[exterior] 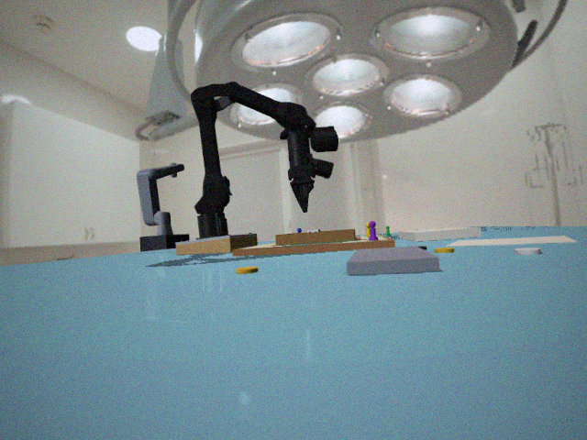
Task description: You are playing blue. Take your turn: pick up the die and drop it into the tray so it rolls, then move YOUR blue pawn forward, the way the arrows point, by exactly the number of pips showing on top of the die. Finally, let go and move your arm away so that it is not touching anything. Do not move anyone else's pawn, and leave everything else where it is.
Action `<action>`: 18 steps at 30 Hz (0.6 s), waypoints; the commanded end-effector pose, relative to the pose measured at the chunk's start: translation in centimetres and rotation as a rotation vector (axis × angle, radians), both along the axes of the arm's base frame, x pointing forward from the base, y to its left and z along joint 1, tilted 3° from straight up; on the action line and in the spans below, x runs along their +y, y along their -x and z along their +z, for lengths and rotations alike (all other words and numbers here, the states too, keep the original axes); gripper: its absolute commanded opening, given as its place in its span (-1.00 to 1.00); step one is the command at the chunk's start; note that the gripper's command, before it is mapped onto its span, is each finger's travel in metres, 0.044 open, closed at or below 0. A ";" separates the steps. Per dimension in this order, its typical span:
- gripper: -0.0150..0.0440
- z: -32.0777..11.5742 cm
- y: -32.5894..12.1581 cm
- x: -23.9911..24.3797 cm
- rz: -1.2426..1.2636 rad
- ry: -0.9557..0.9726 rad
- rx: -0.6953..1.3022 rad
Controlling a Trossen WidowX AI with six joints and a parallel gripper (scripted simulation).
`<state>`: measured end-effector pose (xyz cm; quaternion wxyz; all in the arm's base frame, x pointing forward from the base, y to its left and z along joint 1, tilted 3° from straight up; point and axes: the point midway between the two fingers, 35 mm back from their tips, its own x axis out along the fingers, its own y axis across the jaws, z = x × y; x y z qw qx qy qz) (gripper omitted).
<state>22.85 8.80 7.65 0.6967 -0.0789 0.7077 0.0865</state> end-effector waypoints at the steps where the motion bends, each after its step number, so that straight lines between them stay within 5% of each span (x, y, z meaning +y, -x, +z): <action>1: 0.19 -0.9 2.8 2.6 0.080 0.001 0.025; 18: 0.19 -2.4 2.7 2.6 0.080 0.001 0.025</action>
